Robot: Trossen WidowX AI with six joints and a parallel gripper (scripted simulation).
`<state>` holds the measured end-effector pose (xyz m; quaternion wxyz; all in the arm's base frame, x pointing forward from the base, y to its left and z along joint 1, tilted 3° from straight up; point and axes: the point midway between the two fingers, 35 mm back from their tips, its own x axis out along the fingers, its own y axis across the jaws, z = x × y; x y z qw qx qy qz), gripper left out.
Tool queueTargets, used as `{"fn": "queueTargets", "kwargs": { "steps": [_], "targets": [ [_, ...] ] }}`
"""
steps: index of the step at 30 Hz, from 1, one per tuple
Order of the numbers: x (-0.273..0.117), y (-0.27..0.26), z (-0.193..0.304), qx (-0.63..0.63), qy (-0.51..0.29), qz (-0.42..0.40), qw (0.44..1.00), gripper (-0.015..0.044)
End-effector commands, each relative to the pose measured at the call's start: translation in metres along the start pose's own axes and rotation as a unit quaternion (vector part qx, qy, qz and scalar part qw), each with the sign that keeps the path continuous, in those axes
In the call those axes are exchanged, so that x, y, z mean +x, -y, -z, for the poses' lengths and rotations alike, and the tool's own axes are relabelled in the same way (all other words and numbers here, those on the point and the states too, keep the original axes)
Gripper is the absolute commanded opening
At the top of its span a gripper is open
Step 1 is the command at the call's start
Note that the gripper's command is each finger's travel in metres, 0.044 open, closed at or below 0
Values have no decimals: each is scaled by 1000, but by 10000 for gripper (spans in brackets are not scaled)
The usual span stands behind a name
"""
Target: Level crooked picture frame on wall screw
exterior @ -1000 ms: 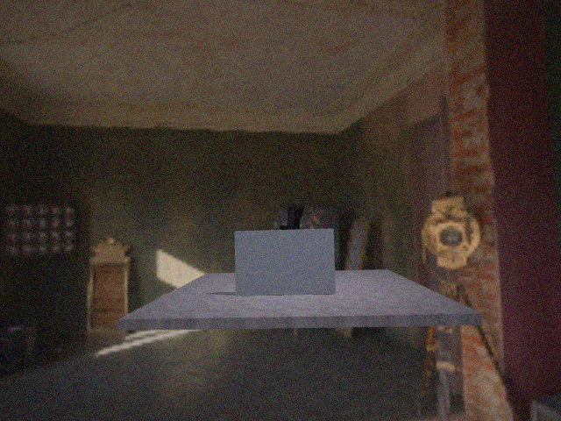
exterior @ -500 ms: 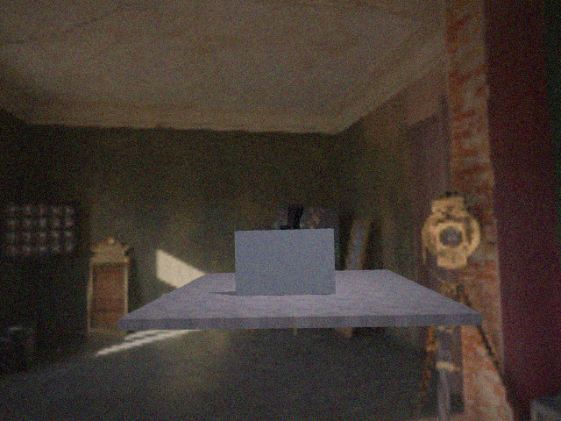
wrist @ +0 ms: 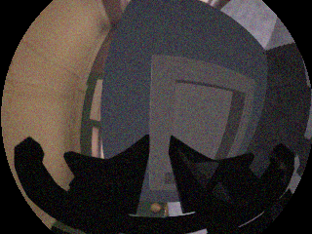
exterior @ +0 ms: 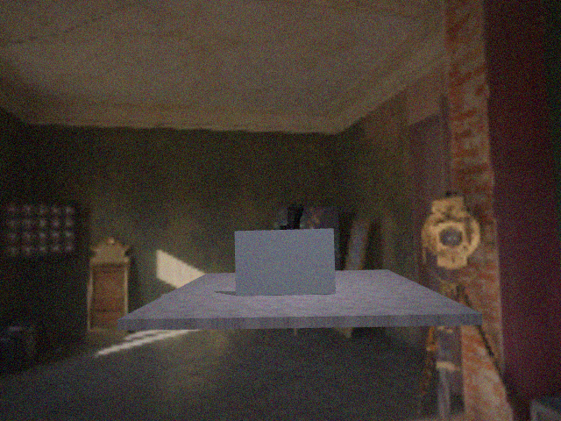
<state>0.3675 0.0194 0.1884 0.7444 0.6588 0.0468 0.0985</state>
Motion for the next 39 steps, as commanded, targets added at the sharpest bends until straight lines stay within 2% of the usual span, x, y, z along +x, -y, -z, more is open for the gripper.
{"fn": "queueTargets", "kwargs": {
  "steps": [1,39],
  "targets": [
    [0,-2,-1,-1,2,-4,1000,0],
    [0,-2,-8,-1,2,-4,1000,0]
  ]
}}
